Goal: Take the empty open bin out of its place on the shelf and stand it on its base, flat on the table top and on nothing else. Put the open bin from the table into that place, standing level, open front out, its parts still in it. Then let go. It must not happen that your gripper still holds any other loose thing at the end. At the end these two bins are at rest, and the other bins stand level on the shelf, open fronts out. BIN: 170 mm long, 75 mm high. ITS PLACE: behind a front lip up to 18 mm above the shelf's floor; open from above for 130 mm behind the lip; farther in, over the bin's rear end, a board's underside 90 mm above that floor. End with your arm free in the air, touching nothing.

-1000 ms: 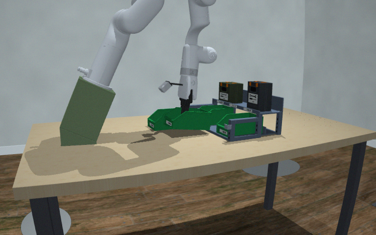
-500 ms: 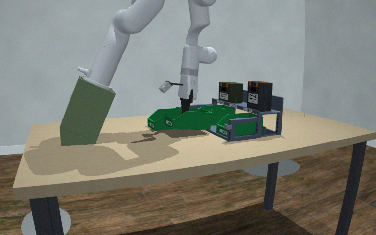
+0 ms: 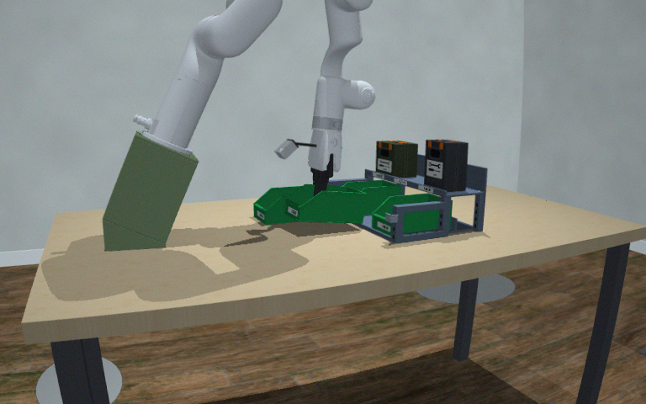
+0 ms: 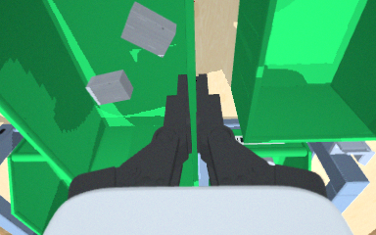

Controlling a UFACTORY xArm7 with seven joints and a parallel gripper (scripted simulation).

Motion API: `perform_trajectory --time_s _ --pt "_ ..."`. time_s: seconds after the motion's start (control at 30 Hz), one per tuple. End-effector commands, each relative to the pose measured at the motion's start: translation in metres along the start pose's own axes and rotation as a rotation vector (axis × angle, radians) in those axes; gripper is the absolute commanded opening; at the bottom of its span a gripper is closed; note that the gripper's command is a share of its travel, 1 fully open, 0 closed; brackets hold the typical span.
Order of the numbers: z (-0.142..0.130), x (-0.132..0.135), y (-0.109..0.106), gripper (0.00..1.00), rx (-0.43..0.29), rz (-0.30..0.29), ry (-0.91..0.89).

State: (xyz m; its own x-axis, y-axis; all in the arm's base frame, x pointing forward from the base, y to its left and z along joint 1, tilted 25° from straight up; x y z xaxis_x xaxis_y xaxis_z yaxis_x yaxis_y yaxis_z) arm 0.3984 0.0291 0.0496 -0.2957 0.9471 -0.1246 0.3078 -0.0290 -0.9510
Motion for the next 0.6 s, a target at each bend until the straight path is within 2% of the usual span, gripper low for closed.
perform_trajectory --time_s 0.0,0.57 --pt "-0.003 -0.001 -0.001 0.00 -0.002 0.000 0.000" --pt "-0.016 -0.004 -0.002 0.00 -0.002 0.000 0.000"
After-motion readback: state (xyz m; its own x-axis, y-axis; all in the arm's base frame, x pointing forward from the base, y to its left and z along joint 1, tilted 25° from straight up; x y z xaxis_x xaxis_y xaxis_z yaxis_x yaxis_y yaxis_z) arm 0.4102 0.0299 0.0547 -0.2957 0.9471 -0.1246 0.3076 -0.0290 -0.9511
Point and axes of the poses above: the point where the finger pads meet when closed, its own y axis out along the fingers, its own x axis across the jaws, z = x × y, the point moved 1 cm from there along -y, back along the fingers, and after that the axes turned 15 degrees about -y, right-handed, at the moved point
